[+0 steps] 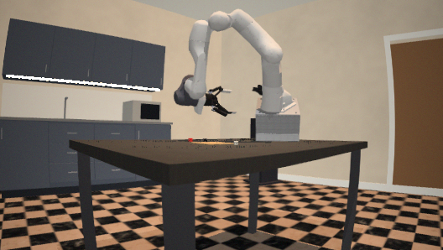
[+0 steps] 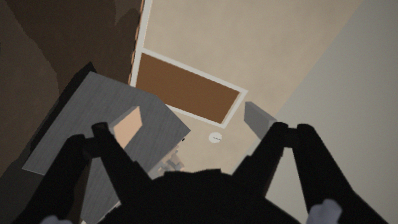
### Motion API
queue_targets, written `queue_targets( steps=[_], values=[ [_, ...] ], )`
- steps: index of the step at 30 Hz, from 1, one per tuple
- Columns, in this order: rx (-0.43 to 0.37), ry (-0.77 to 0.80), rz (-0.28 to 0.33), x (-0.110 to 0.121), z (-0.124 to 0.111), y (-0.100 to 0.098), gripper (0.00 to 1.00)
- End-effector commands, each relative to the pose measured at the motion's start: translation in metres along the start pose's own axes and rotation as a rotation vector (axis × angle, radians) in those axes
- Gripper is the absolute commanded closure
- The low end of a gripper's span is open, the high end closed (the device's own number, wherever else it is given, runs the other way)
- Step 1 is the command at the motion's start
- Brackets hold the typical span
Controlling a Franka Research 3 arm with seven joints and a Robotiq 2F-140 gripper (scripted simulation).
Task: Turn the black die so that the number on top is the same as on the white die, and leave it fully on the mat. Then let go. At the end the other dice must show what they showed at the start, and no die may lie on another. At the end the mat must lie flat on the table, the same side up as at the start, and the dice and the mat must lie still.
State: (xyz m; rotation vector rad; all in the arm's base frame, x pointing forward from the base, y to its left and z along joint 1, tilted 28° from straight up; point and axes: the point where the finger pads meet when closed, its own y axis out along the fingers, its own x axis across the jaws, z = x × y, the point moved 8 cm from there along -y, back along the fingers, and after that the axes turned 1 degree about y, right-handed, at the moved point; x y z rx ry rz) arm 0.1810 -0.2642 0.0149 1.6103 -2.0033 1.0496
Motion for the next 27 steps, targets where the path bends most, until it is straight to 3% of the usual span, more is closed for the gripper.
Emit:
queue_targets(
  steps=[1,19,21,23,25,27],
  values=[
    [0.0,0.0,0.0,0.0,0.0,0.0,0.0],
    [0.002,-0.002,0.014,-0.002,-0.001,-0.002,0.0],
    [0.016,-0.014,0.093,-0.016,-0.01,-0.015,0.0],
    [0.041,-0.031,0.223,-0.038,-0.025,-0.038,0.0],
    [0.048,-0.035,0.26,-0.043,-0.03,-0.045,0.0],
    [0.072,-0.045,0.365,-0.058,-0.043,-0.066,0.0]
  ],
)
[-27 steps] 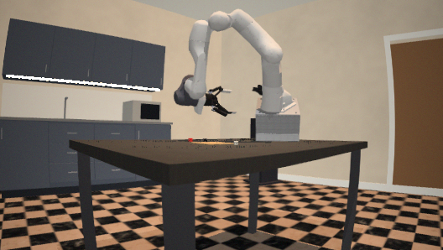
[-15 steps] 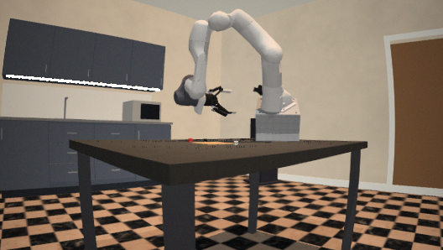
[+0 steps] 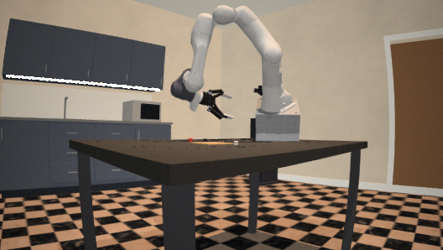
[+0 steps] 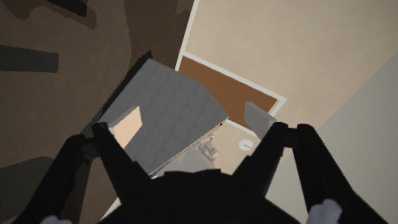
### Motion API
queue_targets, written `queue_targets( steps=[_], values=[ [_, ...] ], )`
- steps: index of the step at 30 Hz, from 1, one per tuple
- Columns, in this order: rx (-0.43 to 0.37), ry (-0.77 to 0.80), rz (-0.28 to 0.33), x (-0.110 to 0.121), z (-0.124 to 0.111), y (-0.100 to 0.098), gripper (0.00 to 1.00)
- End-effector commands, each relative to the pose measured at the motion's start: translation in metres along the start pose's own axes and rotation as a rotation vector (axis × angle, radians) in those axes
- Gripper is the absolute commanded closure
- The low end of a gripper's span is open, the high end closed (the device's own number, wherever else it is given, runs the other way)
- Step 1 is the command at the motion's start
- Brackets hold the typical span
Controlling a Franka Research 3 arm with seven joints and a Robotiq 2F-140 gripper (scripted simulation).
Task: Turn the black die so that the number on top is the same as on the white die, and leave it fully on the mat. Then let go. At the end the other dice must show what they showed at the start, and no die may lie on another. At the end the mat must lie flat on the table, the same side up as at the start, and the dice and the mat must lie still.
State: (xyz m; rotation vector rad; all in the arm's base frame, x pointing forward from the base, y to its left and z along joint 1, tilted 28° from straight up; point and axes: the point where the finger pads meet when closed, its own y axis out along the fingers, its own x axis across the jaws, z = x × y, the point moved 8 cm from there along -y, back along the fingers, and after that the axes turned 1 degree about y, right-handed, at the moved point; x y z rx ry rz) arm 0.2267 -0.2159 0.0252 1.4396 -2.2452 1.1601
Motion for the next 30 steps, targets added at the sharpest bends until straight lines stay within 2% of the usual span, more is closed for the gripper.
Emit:
queue_targets(
  steps=[1,2,5,7,8,9,10,12,13,16,17,20,21,22,24,26,30],
  values=[
    [0.035,-0.02,0.137,-0.026,-0.007,-0.019,0.0],
    [0.05,-0.025,0.199,-0.038,-0.014,-0.031,0.0],
    [0.078,-0.032,0.307,-0.056,-0.027,-0.052,0.0],
    [0.078,-0.032,0.307,-0.056,-0.027,-0.052,0.0],
    [0.103,-0.035,0.393,-0.069,-0.037,-0.069,0.0],
    [0.105,-0.035,0.399,-0.07,-0.038,-0.071,0.0],
    [0.122,-0.036,0.456,-0.078,-0.045,-0.083,0.0],
    [0.143,-0.035,0.524,-0.087,-0.053,-0.098,0.0],
    [0.147,-0.035,0.537,-0.088,-0.055,-0.101,0.0],
    [0.188,-0.028,0.656,-0.101,-0.069,-0.128,0.0],
    [0.193,-0.027,0.671,-0.102,-0.071,-0.132,0.0],
    [0.236,-0.014,0.786,-0.111,-0.085,-0.158,0.0],
    [0.241,-0.012,0.797,-0.111,-0.087,-0.161,0.0],
    [0.261,-0.003,0.848,-0.114,-0.093,-0.173,0.0],
    [0.261,-0.003,0.848,-0.114,-0.093,-0.173,0.0],
    [0.306,0.02,0.955,-0.117,-0.106,-0.197,0.0],
    [0.363,0.058,1.08,-0.115,-0.121,-0.225,0.0]
  ],
)
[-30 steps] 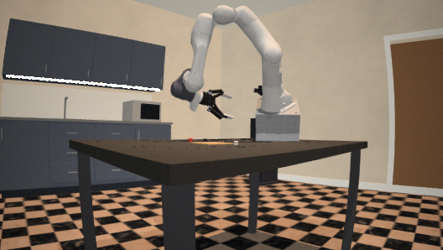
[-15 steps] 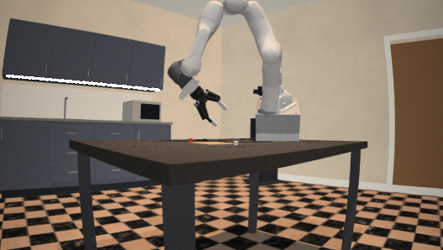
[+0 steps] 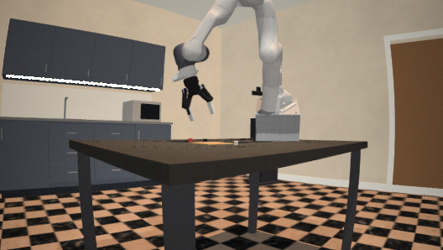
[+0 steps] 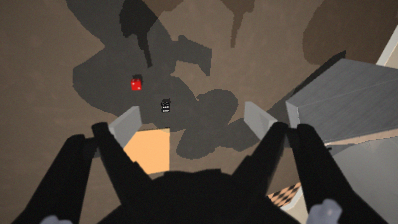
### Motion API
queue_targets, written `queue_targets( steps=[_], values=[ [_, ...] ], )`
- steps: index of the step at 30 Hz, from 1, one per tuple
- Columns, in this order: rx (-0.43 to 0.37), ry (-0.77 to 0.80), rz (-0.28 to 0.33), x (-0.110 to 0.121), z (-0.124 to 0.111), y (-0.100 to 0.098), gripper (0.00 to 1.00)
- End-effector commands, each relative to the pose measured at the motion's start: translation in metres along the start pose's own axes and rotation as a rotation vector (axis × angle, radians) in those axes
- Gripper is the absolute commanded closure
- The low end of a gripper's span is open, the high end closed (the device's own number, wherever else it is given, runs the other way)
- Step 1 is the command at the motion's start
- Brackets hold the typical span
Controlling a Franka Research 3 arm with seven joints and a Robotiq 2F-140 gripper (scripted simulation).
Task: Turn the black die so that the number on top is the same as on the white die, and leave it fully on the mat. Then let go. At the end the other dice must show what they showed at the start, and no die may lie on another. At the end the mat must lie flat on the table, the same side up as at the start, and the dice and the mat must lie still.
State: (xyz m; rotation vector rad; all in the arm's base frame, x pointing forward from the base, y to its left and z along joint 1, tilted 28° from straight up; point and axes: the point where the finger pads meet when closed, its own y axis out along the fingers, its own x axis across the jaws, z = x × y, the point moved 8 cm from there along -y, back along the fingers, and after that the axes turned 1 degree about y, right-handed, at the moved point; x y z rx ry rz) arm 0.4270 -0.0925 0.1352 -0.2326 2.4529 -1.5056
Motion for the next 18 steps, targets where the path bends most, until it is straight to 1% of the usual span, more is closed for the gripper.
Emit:
queue_targets(
  steps=[1,2,3,4,5,6,7,9,18],
  values=[
    [0.079,-0.017,0.13,-0.022,0.004,-0.018,0.0],
    [0.108,-0.006,0.176,-0.029,0.001,-0.027,0.0],
    [0.119,-0.001,0.193,-0.032,0.0,-0.03,0.0],
    [0.147,0.011,0.235,-0.037,-0.002,-0.038,0.0],
    [0.149,0.013,0.239,-0.038,-0.003,-0.038,0.0],
    [0.171,0.023,0.269,-0.041,-0.004,-0.045,0.0],
    [0.183,0.029,0.287,-0.043,-0.005,-0.048,0.0],
    [0.189,0.032,0.295,-0.043,-0.005,-0.05,0.0],
    [0.189,0.032,0.295,-0.043,-0.005,-0.05,0.0]
  ],
)
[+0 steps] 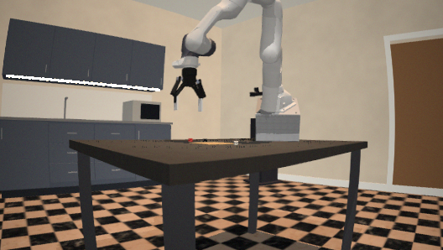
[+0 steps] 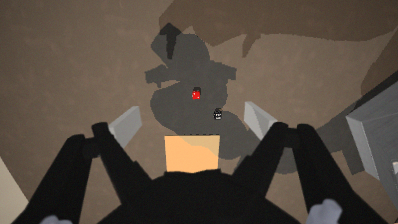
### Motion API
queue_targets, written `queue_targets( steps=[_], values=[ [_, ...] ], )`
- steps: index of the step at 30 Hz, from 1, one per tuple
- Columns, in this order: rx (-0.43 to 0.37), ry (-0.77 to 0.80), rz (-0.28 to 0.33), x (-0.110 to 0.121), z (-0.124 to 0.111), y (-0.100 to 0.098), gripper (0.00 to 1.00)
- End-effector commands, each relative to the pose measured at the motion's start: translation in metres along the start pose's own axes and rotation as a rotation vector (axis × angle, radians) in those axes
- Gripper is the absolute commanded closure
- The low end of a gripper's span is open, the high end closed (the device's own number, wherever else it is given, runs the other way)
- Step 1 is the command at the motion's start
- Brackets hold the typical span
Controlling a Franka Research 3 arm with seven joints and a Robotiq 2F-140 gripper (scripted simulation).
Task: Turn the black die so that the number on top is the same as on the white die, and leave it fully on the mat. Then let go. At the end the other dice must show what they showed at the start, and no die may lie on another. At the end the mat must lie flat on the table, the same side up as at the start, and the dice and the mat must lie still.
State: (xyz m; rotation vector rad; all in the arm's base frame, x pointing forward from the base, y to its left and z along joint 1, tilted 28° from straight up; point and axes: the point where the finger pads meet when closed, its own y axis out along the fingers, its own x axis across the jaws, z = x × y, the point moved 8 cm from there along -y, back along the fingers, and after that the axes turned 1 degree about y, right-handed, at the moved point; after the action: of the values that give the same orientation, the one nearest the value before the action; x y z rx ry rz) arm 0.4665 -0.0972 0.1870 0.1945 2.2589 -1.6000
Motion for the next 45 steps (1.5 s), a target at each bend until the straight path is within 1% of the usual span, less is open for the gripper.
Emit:
queue_targets(
  steps=[1,22,27,31,37,40,42,45],
  values=[
    [0.01,-0.027,0.007,-0.001,0.002,-0.001,0.0],
    [0.01,-0.027,0.007,-0.001,0.002,-0.001,0.0],
    [0.01,-0.028,0.008,-0.001,0.002,0.003,0.0],
    [0.01,-0.028,0.008,-0.001,0.002,0.022,0.0],
    [0.01,-0.028,0.008,-0.001,0.002,0.066,0.0],
    [0.01,-0.028,0.008,-0.001,0.003,0.084,0.0],
    [0.01,-0.028,0.008,-0.001,0.003,0.093,0.0],
    [0.01,-0.028,0.008,-0.001,0.003,0.095,0.0]
  ],
)
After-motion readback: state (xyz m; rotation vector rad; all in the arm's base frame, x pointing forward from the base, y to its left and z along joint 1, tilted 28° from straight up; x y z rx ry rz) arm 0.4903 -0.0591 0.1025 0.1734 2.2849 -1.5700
